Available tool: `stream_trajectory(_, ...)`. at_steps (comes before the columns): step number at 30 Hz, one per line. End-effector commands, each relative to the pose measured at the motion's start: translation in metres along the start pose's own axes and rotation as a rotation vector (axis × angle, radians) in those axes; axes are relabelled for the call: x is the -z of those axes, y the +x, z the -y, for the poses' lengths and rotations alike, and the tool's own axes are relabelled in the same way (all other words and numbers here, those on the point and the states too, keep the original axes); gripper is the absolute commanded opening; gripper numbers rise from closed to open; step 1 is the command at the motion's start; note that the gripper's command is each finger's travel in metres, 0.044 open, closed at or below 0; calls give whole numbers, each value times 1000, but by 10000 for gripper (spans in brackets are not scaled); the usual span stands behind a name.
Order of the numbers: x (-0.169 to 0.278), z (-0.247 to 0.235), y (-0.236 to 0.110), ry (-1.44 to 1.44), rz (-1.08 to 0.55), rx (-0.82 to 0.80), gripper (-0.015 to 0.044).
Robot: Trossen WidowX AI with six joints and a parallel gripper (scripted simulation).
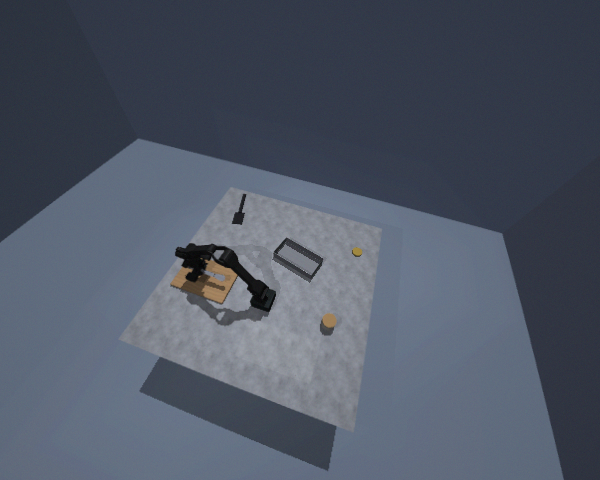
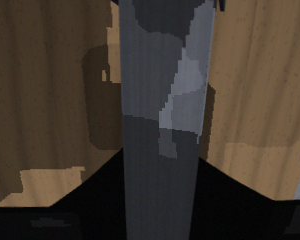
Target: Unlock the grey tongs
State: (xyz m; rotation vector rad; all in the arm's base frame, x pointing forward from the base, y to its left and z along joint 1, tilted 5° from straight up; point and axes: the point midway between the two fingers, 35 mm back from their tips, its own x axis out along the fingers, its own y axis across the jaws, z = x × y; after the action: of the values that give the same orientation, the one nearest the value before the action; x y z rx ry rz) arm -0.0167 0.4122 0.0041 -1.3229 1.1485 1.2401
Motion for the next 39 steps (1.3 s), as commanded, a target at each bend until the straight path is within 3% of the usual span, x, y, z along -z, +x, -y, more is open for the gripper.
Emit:
stream_trajectory(1, 2, 0, 8, -2, -8, 3, -150)
stream_trajectory(7, 2, 0, 12, -2, -8, 3, -150)
stream_trajectory(29, 1, 0, 10, 1, -4, 0, 427)
stream_trajectory(34, 11, -1, 2, 0, -5, 0, 440)
stream_trajectory(39, 58, -4, -26, -1, -11, 1, 440)
